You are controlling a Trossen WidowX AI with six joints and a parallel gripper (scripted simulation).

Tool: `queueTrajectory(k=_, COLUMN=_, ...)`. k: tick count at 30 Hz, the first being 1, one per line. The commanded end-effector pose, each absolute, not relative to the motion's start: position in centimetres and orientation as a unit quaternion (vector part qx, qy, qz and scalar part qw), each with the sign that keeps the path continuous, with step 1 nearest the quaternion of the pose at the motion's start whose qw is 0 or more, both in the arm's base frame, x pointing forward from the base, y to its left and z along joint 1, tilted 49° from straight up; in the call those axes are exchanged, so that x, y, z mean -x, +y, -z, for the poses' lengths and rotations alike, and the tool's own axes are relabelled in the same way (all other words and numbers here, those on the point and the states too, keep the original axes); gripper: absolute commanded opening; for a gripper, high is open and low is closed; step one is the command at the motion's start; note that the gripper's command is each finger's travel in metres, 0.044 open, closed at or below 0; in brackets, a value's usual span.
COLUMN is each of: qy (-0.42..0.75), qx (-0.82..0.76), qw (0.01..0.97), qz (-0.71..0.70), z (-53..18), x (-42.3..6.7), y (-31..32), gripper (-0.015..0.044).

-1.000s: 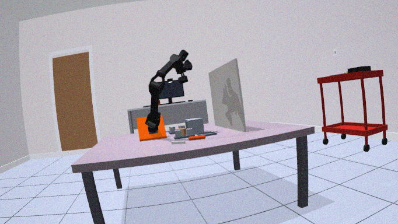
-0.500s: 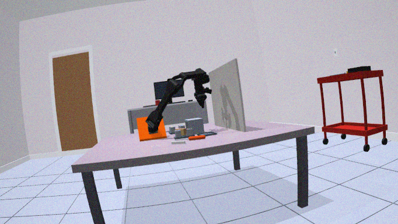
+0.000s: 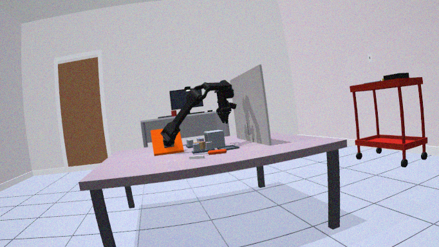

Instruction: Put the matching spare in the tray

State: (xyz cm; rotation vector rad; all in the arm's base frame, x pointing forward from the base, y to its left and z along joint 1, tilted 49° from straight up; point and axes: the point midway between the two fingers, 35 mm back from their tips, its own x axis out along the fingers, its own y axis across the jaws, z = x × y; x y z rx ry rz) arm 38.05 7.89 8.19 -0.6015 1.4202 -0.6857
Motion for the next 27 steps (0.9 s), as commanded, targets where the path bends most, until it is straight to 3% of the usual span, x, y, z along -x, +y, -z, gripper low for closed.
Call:
queueTrajectory(k=1, qy=0.630, qx=0.271, qw=0.661, qz=0.304, z=-8.1, x=-38.1, y=7.7, gripper=0.0440)
queueTrajectory(k=7, qy=0.652, qx=0.316, qw=0.642, qz=0.251, z=-6.7, x=-36.7, y=9.6, gripper=0.0440)
queueTrajectory(k=14, qy=0.701, qx=0.493, qw=0.515, qz=0.023, z=-1.0, x=-29.2, y=16.1, gripper=0.0440)
queueTrajectory(k=22, qy=0.672, qx=0.642, qw=0.297, qz=-0.217, z=4.0, x=-18.7, y=18.9, gripper=0.0440)
queueTrajectory(k=27, qy=0.663, qx=0.655, qw=0.265, qz=-0.245, z=4.5, x=-17.4, y=18.9, gripper=0.0440)
